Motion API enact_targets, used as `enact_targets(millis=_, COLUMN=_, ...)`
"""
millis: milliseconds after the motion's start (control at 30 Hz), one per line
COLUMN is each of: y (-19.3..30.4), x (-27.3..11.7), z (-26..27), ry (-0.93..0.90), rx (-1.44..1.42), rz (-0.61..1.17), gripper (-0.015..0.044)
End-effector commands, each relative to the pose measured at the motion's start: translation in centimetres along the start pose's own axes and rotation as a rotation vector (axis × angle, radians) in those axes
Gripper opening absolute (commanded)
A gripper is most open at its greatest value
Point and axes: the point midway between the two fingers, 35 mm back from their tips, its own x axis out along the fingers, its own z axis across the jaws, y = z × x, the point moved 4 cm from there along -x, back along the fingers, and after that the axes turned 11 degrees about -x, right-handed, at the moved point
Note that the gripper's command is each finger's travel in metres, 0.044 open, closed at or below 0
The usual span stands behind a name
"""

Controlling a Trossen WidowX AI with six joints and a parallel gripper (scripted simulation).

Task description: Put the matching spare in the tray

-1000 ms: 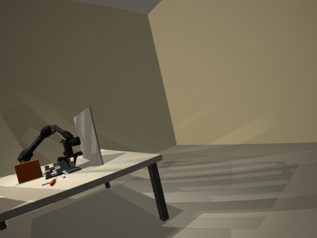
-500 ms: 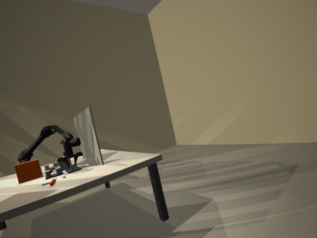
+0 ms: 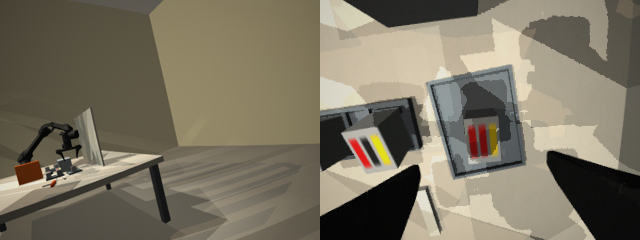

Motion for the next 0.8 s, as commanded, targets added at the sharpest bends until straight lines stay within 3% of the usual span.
enact_targets(millis=0, y=-0.25, x=-3.62, z=0.16, ry=0.017, rx=-0.008, rz=0.022, gripper=0.044)
enact_targets(millis=767, y=0.12, x=-3.35, z=0.15, ry=0.035, rx=-0.001, rz=0.027, gripper=0.044)
